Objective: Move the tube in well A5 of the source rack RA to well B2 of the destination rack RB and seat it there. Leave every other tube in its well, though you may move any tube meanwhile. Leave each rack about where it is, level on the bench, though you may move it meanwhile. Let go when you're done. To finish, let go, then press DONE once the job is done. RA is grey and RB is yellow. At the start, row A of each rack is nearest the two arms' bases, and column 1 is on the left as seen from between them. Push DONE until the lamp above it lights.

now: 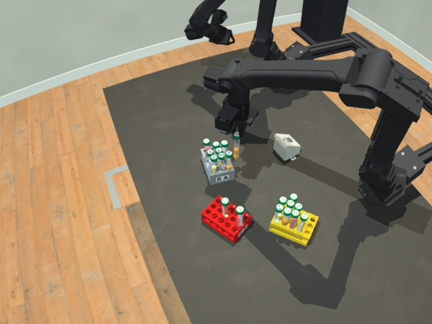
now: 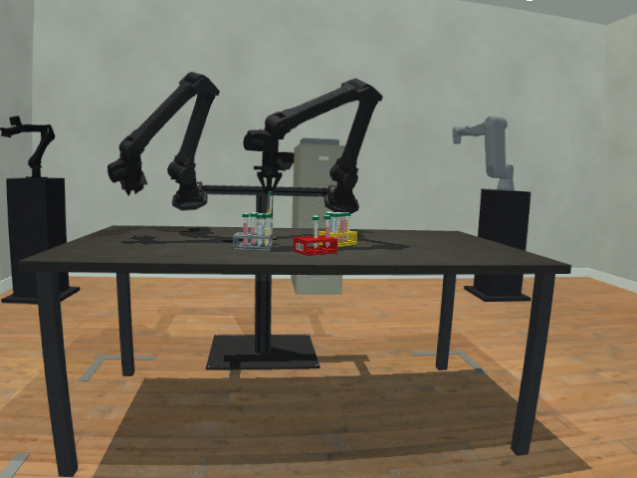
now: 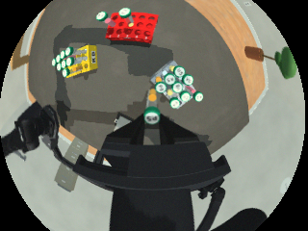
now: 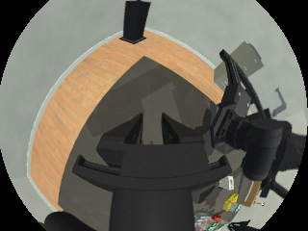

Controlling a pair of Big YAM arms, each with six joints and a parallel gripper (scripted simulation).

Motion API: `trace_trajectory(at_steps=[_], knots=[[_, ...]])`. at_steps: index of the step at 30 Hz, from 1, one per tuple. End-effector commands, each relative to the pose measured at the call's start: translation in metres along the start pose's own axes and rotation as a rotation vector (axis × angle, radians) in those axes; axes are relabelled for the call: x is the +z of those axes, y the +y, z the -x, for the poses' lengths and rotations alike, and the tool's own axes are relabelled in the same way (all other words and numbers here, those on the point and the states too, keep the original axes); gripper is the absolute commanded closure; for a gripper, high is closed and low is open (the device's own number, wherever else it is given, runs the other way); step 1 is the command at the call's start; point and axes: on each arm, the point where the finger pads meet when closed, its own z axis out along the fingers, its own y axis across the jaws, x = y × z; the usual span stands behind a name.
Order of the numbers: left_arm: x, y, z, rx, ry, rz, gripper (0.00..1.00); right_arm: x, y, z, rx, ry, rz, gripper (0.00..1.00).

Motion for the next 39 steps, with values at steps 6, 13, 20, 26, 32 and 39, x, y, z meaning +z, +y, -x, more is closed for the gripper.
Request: trace_trajectory(at_steps=[6,13,20,26,32,39], knots=[[-0.001,0.017,0.027,-0.001,0.001,-0.013,1.00,-0.005,0.007,0.002,0.010,0.003,0.015,0.70],[-0.001,0.028,0.040,-0.001,0.000,-0.013,1.00,-0.005,0.007,0.002,0.010,0.003,0.015,0.70],[-0.001,0.042,0.058,0.000,-0.002,-0.013,1.00,-0.005,0.007,0.002,0.010,0.003,0.015,0.70],[-0.001,0.055,0.073,0.000,-0.003,-0.013,1.00,-0.005,0.007,0.002,0.010,0.003,0.015,0.70],[-0.001,0.063,0.084,0.001,-0.004,-0.013,1.00,-0.005,0.007,0.002,0.010,0.003,0.015,0.70],[-0.001,0.078,0.102,0.001,-0.006,-0.012,1.00,-0.005,0.007,0.002,0.010,0.003,0.015,0.70]])
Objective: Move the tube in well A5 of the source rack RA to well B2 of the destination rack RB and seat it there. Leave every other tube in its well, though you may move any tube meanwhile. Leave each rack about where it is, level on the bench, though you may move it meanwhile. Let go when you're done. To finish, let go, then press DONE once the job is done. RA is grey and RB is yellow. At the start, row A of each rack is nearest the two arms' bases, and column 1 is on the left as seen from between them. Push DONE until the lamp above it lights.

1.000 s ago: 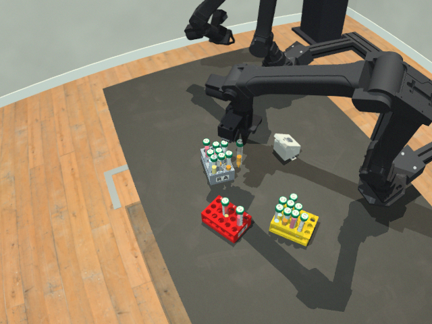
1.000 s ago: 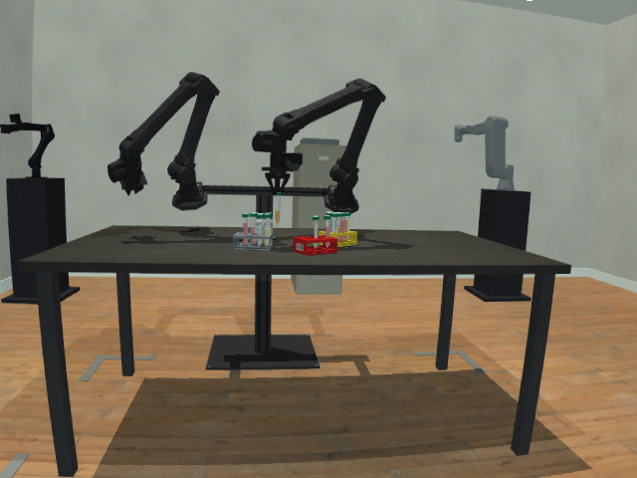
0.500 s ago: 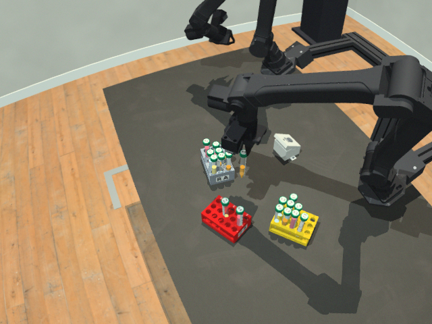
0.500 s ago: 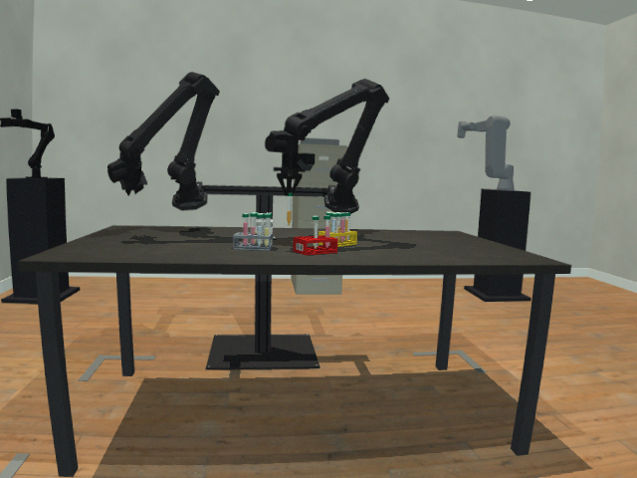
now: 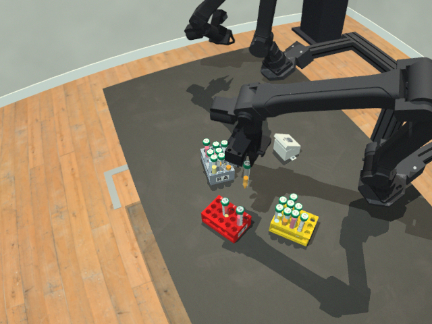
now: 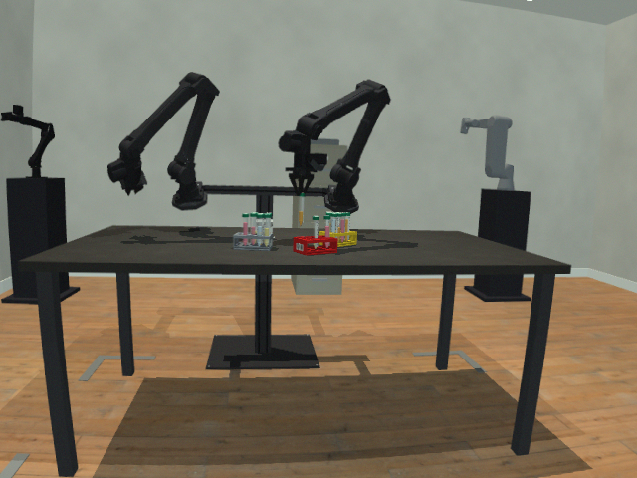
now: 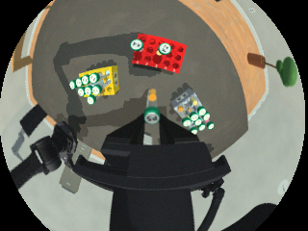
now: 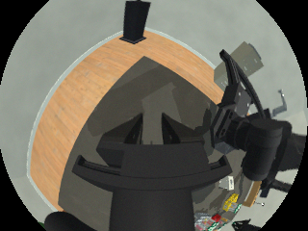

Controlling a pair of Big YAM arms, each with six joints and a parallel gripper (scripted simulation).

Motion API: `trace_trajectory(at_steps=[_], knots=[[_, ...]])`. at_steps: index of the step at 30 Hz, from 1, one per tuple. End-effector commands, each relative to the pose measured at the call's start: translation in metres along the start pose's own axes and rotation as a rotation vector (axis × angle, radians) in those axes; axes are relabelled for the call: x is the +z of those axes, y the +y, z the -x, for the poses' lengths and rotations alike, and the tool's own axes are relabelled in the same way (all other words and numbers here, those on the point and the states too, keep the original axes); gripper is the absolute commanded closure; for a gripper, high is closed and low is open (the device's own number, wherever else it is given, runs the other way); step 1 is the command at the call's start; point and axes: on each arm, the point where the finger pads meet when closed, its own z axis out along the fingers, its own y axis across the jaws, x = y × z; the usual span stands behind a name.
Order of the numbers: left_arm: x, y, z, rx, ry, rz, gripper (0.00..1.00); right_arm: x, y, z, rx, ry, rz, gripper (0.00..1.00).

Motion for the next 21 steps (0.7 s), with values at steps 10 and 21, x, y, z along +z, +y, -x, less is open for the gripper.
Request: trace_trajectory(at_steps=[10,21], knots=[[-0.002,0.005,0.008,0.222,-0.001,-0.016,1.00,-0.005,0.007,0.002,0.010,0.003,0.015,0.70],[-0.002,0.005,0.008,0.589,-0.004,-0.016,1.00,-0.005,0.007,0.002,0.010,0.003,0.015,0.70]])
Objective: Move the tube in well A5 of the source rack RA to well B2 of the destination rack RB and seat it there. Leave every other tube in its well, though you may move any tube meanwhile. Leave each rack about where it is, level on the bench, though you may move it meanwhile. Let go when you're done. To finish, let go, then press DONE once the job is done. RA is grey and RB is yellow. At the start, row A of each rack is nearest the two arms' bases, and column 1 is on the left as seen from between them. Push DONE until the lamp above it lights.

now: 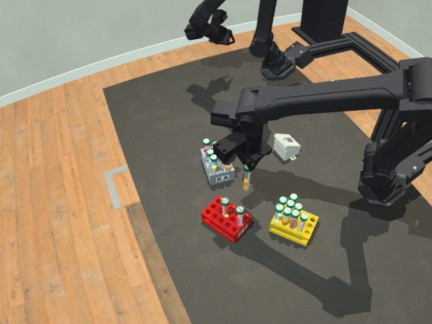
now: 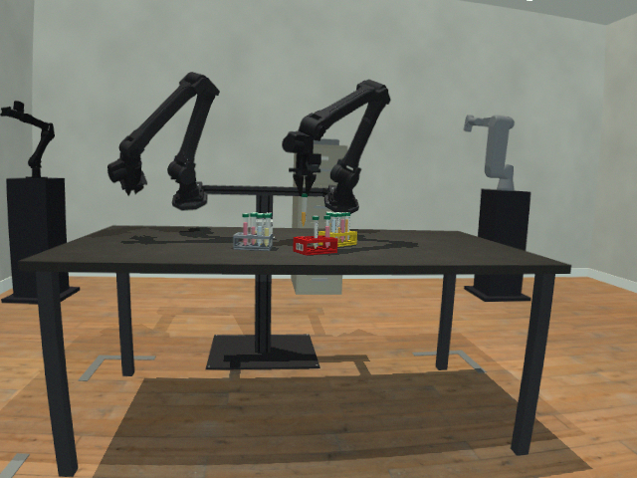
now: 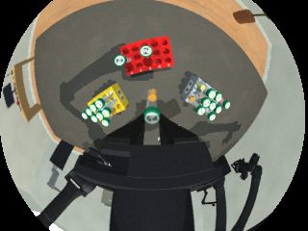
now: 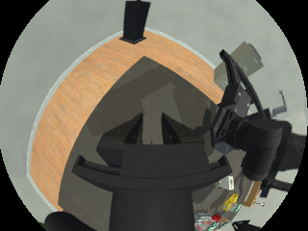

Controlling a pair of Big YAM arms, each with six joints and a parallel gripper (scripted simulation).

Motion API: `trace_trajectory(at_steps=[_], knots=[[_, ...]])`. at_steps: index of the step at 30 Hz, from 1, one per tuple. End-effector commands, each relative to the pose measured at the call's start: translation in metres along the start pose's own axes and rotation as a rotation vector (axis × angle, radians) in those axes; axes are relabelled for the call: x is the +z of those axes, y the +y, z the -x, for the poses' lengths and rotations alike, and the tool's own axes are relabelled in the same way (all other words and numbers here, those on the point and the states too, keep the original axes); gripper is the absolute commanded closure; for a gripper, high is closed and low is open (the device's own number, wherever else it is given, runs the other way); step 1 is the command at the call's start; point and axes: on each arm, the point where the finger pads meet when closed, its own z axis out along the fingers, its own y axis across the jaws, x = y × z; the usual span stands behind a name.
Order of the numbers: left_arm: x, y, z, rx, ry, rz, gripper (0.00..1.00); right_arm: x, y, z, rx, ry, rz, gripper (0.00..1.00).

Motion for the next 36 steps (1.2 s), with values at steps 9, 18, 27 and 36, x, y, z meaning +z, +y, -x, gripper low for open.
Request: trace_trajectory(at_steps=[9,18,27,36], knots=[[-0.003,-0.003,-0.001,0.388,-0.010,-0.020,1.00,-0.005,0.007,0.002,0.010,0.003,0.015,0.70],[-0.006,0.014,-0.017,0.393,-0.016,-0.027,1.00,-0.005,0.007,0.002,0.010,0.003,0.015,0.70],[-0.004,0.033,-0.031,0.376,-0.015,-0.025,1.00,-0.005,0.007,0.002,0.010,0.003,0.015,0.70],[-0.003,0.060,-0.052,0.379,-0.004,-0.009,1.00,-0.005,0.007,0.002,0.010,0.003,0.015,0.70]])
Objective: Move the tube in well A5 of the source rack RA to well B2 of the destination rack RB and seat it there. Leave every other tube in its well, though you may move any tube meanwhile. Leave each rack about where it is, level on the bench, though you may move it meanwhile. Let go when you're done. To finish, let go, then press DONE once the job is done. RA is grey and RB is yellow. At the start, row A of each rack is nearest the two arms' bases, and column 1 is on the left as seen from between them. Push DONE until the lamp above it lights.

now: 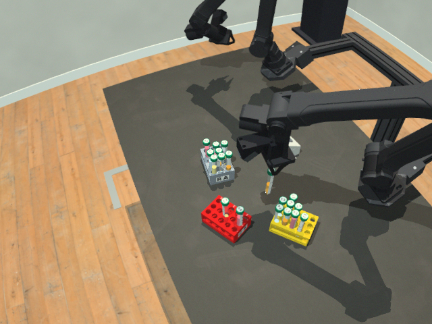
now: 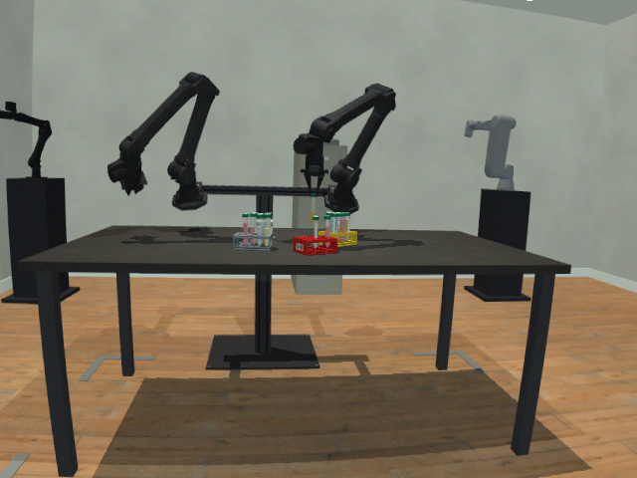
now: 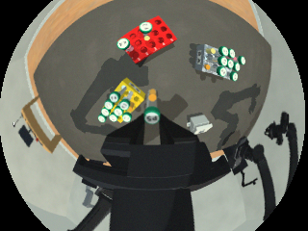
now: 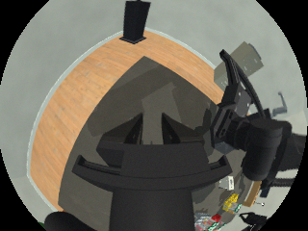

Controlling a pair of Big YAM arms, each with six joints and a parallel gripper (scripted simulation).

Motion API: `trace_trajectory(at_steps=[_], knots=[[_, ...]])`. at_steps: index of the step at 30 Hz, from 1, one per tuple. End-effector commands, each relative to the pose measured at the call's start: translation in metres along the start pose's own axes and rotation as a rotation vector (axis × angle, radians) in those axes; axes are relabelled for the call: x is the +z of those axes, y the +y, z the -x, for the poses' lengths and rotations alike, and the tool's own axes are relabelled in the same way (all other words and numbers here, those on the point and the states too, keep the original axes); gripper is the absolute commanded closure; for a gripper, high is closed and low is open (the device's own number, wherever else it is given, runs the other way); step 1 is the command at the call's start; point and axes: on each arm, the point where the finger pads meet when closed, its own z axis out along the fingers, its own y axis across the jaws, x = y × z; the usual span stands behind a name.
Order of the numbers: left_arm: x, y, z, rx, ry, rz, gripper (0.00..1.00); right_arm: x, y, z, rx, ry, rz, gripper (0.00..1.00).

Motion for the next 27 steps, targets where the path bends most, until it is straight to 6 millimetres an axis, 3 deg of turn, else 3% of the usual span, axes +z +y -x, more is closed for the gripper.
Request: trace_trajectory(at_steps=[1,27], knots=[[-0.004,0.002,-0.010,0.005,-0.003,-0.003,1.00,-0.005,0.007,0.002,0.010,0.003,0.015,0.70],[-0.003,0.040,-0.077,0.005,-0.001,0.000,1.00,-0.005,0.007,0.002,0.010,0.003,0.015,0.70]])
